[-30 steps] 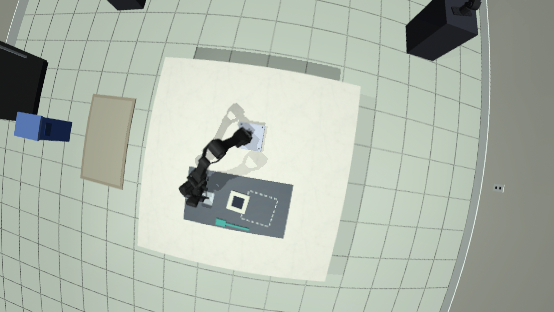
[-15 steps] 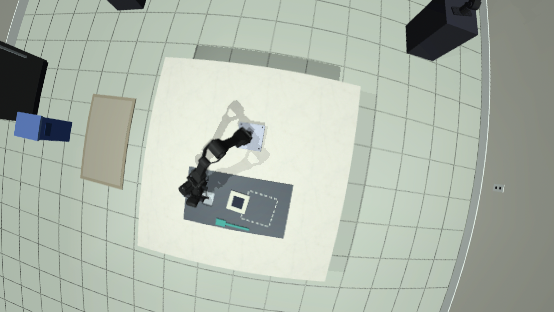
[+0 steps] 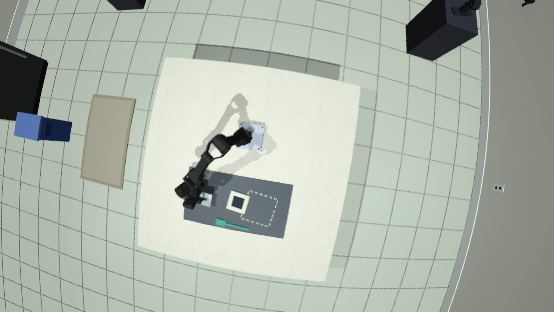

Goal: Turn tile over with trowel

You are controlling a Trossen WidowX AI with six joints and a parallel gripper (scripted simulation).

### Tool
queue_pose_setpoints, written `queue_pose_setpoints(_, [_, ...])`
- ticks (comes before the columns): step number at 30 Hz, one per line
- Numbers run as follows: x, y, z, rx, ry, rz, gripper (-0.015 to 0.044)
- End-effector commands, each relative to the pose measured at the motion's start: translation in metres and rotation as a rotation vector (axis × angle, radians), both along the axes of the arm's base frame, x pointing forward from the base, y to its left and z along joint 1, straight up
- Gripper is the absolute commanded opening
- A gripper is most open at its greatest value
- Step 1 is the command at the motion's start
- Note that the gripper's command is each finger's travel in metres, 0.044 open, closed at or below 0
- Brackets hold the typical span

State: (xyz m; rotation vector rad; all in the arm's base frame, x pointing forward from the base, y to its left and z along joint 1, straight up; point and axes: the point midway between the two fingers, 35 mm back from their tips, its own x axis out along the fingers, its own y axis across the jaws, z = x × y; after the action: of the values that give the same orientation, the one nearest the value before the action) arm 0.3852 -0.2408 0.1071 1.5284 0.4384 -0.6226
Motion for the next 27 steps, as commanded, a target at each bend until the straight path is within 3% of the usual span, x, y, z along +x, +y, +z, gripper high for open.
queue_pose_setpoints(1, [0.001,0.002,0.007,-0.008,-0.008,-0.001,0.0000])
queue_pose_setpoints(27, [-0.022,0.097,-0.009,-0.096,0.006,-0.072,0.0000])
